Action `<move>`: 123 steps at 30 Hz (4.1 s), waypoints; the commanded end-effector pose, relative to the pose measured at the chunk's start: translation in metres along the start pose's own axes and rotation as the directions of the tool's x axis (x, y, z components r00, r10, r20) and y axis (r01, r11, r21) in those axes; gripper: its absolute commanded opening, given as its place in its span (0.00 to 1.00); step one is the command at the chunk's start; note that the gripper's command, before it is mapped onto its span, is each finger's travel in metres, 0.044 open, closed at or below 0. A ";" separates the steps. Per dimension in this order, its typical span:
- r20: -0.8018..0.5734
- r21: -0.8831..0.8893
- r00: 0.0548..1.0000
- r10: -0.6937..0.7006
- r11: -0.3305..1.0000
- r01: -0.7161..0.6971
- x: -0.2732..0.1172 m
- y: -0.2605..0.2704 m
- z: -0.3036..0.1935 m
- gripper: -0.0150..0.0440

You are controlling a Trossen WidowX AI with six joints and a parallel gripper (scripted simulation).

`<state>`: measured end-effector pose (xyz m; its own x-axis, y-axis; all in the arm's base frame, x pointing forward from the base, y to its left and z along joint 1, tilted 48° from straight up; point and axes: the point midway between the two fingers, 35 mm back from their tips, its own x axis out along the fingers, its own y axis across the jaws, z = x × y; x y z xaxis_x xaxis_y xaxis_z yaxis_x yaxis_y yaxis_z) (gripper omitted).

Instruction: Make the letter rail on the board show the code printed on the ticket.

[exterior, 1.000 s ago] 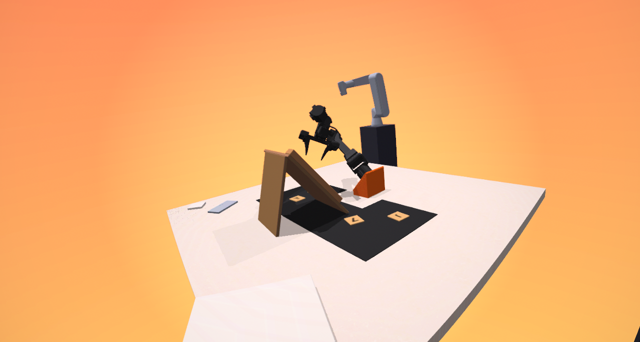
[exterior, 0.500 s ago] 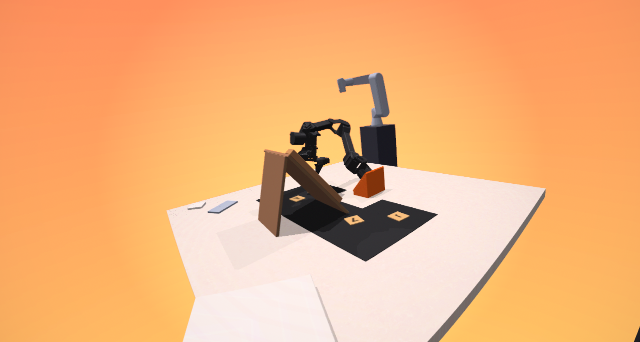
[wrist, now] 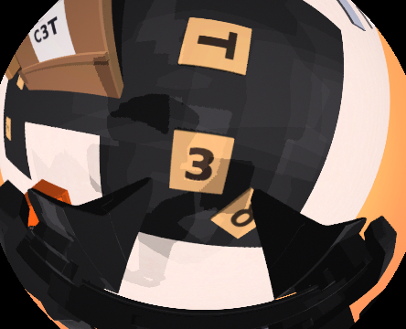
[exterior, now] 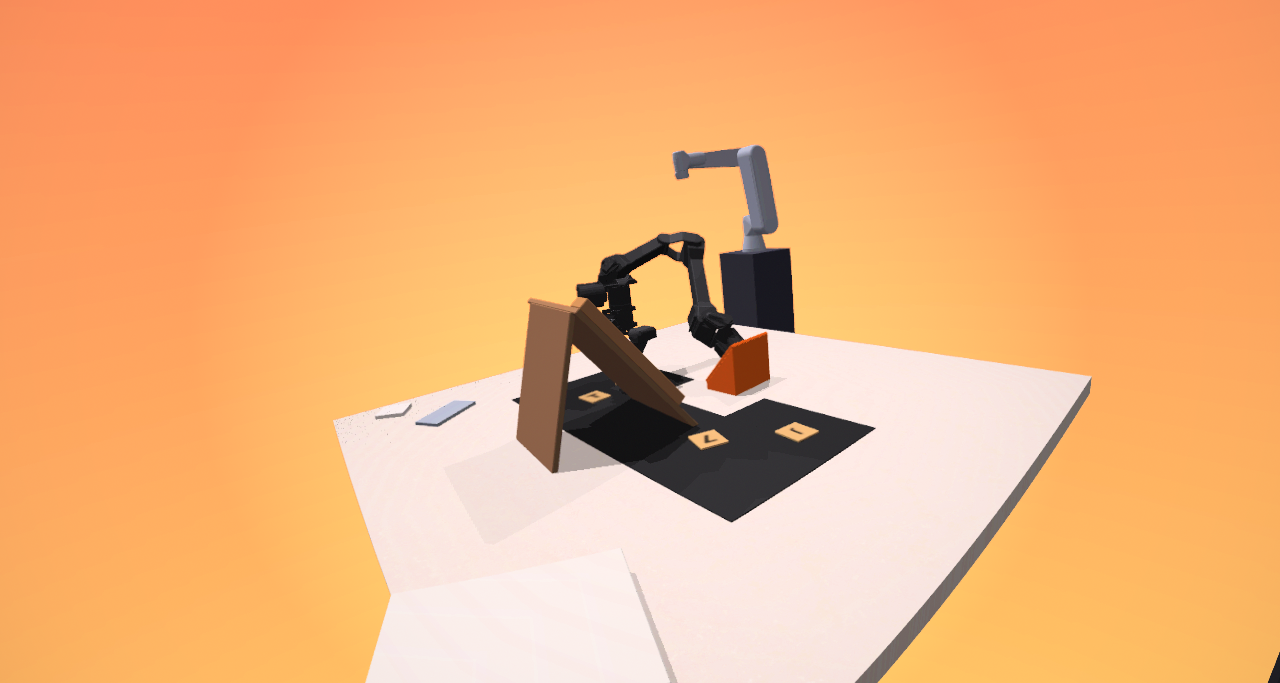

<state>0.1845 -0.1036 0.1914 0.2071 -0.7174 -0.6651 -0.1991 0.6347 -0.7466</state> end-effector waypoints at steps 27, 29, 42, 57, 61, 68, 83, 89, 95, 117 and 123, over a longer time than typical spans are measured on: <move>0.000 0.015 1.000 0.002 1.000 -0.002 0.037 0.001 -0.002 0.83; 0.000 0.016 1.000 0.002 1.000 -0.002 0.040 0.001 -0.002 0.83; 0.000 0.015 1.000 0.001 1.000 -0.001 0.053 0.001 -0.003 0.83; 0.000 0.015 1.000 0.001 1.000 -0.001 0.052 0.001 -0.003 0.73; 0.000 0.015 1.000 0.001 1.000 -0.001 0.053 0.001 -0.003 0.68; 0.000 0.015 1.000 0.001 1.000 -0.001 0.049 0.001 -0.003 0.47; 0.000 0.015 1.000 0.002 1.000 -0.002 0.042 0.004 -0.004 0.25; 0.000 0.015 1.000 0.002 1.000 -0.002 0.039 0.005 -0.005 0.25; -0.001 0.015 1.000 0.002 1.000 -0.002 0.036 0.006 -0.005 0.25; -0.001 0.015 1.000 0.003 1.000 -0.003 0.026 0.009 -0.006 0.25; -0.001 0.015 1.000 0.003 1.000 -0.003 0.024 0.009 -0.006 0.25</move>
<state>0.1820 -0.1177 0.1662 0.2027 -0.7125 -0.6717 -0.1930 0.6434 -0.7408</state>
